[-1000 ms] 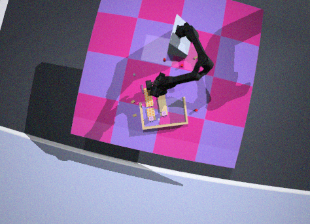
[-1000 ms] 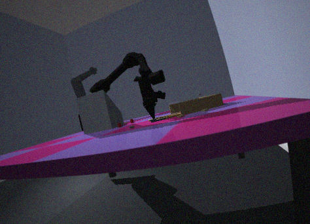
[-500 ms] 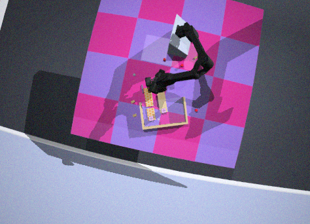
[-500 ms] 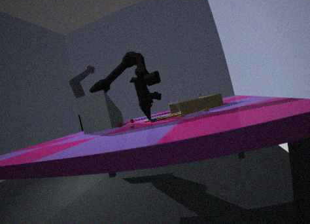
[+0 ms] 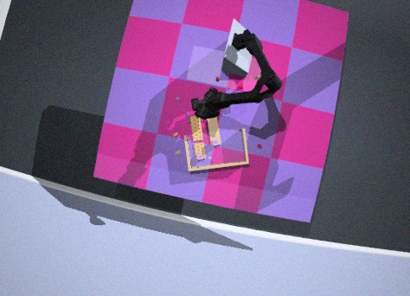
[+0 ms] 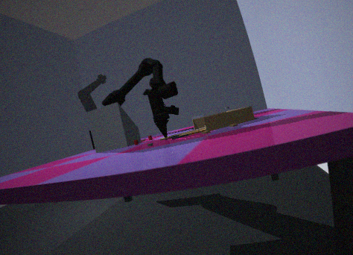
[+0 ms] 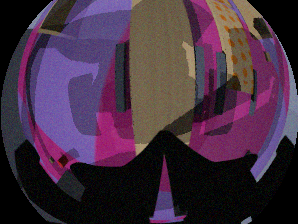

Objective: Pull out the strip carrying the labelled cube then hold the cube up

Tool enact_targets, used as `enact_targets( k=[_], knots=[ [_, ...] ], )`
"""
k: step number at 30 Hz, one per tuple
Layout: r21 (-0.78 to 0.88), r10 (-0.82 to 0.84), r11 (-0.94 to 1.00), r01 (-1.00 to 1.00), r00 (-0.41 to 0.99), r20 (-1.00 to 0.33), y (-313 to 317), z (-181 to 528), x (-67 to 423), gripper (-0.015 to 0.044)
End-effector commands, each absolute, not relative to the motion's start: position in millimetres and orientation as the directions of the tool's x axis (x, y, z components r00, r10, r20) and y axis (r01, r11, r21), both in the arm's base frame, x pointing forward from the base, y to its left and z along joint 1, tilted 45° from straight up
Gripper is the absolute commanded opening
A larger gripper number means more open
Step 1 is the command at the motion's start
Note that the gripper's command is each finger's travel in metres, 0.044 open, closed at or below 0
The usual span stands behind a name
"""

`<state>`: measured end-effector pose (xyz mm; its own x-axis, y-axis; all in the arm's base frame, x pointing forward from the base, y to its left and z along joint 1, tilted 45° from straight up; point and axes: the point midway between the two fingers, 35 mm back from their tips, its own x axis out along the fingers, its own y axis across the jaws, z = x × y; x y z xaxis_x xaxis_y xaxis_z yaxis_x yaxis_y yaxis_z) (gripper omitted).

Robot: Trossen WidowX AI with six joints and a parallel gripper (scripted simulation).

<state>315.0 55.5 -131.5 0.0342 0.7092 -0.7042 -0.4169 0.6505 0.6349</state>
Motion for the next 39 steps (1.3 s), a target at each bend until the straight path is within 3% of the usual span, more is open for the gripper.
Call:
enact_targets(
  k=[1, 39],
  knots=[
    [0.638, 0.700, 0.653, -0.408, 0.006, -0.714, 56, -138, 299, 0.0000],
    [0.638, 0.700, 0.654, -0.407, 0.005, -0.714, 42, -152, 254, 0.0000]
  ],
)
